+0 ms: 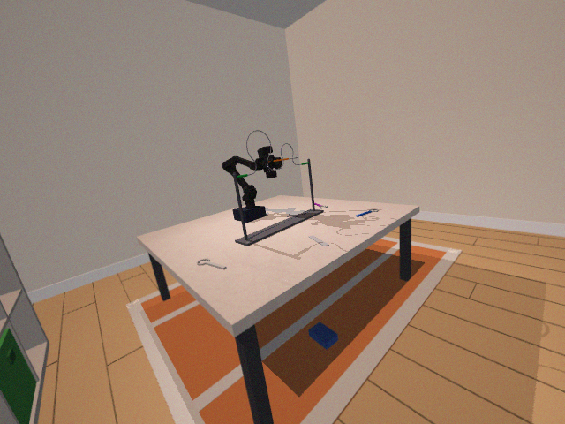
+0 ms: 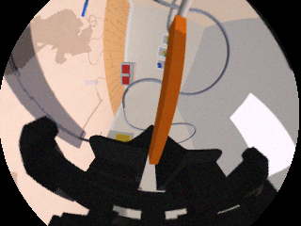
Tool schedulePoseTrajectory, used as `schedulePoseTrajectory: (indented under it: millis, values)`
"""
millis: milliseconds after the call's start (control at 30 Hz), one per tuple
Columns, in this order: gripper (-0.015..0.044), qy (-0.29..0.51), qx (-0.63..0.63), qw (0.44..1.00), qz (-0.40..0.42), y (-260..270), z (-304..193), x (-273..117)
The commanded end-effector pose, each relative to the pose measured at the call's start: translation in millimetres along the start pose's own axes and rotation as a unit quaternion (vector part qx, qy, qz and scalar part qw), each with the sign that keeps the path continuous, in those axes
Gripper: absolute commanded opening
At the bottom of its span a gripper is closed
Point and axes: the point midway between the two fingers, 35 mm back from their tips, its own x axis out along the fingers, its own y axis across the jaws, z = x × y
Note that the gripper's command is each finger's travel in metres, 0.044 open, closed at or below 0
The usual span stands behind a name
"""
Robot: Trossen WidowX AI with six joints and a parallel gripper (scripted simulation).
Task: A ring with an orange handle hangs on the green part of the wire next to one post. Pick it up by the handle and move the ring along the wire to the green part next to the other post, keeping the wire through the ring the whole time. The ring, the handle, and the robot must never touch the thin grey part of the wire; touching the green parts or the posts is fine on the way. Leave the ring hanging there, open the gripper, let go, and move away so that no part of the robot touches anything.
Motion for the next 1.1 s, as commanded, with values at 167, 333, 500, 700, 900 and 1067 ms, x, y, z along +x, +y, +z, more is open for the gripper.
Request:
schedulePoseTrajectory:
  millis: [167,333,500,700,900,1067]
  values:
    - [-0.0150,0.013,0.073,0.996,0.045,31.3,1.0,-5.1]
    - [-0.0150,0.019,0.114,0.991,0.068,46.1,3.8,-8.6]
    - [-0.0150,0.023,0.150,0.985,0.087,58.4,7.3,-12.2]
    - [-0.0150,0.014,0.197,0.974,0.107,74.3,13.2,-13.0]
    - [-0.0150,-0.005,0.246,0.961,0.125,90.5,21.0,-12.1]
    - [-0.0150,0.001,0.288,0.947,0.145,103.2,29.0,-18.0]
